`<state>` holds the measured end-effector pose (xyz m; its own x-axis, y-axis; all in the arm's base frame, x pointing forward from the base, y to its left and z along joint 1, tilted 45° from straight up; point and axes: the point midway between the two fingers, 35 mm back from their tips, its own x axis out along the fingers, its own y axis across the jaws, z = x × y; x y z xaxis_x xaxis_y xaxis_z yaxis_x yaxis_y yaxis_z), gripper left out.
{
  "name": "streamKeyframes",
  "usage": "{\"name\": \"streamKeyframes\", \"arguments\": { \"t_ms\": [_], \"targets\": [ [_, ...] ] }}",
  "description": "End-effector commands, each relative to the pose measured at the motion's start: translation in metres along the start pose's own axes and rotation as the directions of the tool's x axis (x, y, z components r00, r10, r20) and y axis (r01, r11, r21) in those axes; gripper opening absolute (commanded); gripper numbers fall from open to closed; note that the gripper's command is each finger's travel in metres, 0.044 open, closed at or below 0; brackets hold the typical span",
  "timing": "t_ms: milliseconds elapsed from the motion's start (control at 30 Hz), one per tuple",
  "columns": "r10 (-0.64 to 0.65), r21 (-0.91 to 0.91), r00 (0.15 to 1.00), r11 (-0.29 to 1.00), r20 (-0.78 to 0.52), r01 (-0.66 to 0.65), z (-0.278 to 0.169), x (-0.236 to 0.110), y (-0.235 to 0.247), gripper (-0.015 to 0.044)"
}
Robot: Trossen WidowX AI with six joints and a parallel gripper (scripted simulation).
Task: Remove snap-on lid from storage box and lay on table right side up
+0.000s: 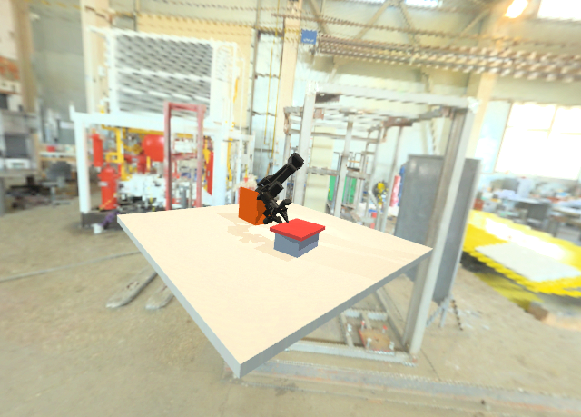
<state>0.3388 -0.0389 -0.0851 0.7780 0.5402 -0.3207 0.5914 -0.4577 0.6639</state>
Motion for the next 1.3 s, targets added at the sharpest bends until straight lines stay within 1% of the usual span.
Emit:
{"name": "streamKeyframes", "arguments": {
  "t_ms": [0,1267],
  "targets": [
    [0.000,0.000,1.000,1.000,0.000,0.000,0.0000,-0.0006,0.0009,0.0000],
    [0.000,0.000,1.000,1.000,0.000,0.000,-0.0001,-0.0061,0.0063,0.0000]
  ]
}}
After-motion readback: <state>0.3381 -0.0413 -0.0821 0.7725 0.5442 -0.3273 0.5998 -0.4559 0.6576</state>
